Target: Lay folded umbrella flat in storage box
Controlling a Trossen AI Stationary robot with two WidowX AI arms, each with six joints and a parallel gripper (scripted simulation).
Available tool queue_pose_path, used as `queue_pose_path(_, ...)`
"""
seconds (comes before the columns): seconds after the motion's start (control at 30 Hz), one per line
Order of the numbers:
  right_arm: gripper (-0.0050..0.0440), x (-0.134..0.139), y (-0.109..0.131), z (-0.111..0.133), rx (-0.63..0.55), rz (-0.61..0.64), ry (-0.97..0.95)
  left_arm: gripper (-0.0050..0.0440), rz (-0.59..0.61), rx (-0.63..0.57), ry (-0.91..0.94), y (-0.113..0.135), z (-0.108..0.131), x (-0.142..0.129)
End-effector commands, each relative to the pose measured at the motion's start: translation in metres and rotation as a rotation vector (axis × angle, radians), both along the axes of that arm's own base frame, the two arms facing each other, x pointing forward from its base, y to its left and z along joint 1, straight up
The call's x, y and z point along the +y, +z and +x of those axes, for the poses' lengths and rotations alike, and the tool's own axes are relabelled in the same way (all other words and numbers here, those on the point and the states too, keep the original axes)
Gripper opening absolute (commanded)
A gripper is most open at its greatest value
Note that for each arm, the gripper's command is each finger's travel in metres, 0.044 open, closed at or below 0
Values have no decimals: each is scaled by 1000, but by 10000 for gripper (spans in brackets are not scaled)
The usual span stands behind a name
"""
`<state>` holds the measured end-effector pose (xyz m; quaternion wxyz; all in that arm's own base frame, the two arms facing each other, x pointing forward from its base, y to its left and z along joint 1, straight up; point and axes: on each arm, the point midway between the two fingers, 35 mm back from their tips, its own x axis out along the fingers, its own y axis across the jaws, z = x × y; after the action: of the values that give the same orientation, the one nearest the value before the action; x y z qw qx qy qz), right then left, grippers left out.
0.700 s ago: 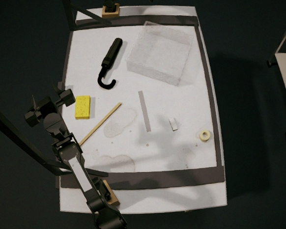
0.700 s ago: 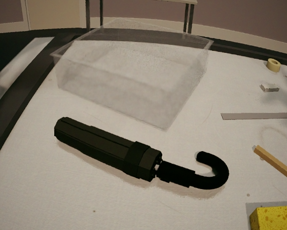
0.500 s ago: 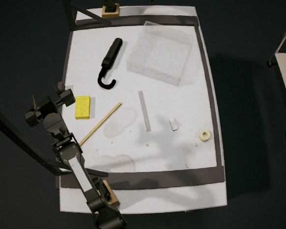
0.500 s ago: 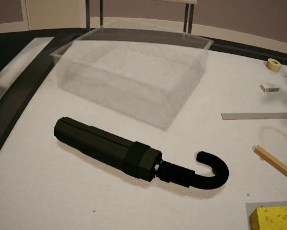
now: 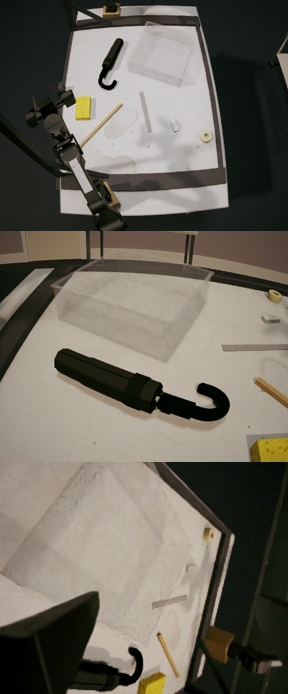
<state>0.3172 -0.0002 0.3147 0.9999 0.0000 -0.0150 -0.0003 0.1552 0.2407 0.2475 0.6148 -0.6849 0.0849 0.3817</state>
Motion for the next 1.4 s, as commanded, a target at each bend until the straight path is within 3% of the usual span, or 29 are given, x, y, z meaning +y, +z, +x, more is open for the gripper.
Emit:
queue_pose_path(0.0, 400, -6, 11, 4, -8, -1, -17, 440, 28, 11, -28, 0, 2, -6)
queue_pose_path(0.13, 400, -30, 4, 23, 67, -3, -83, 440, 84, 61, -143, -11, 15, -21)
queue_pose_path(0.33, 400, -92, -19, 57, 232, 19, -231, 440, 213, 175, -409, -35, 43, -56)
queue_pose_path(0.4, 400, -92, -19, 57, 232, 19, -231, 440, 213, 175, -409, -35, 43, -56)
queue_pose_path(0.57, 400, -146, -42, 73, 355, 54, -343, 440, 314, 283, -651, -61, 70, -87)
queue_pose_path(0.83, 400, -205, -70, 80, 477, 105, -449, 440, 489, 421, -983, -86, 110, -133)
queue_pose_path(1.13, 400, -234, -85, 79, 532, 136, -499, 440, 644, 538, -1272, -108, 148, -176)
queue_pose_path(1.37, 400, -238, -90, 79, 546, 143, -506, 440, 753, 639, -1503, -130, 175, -211)
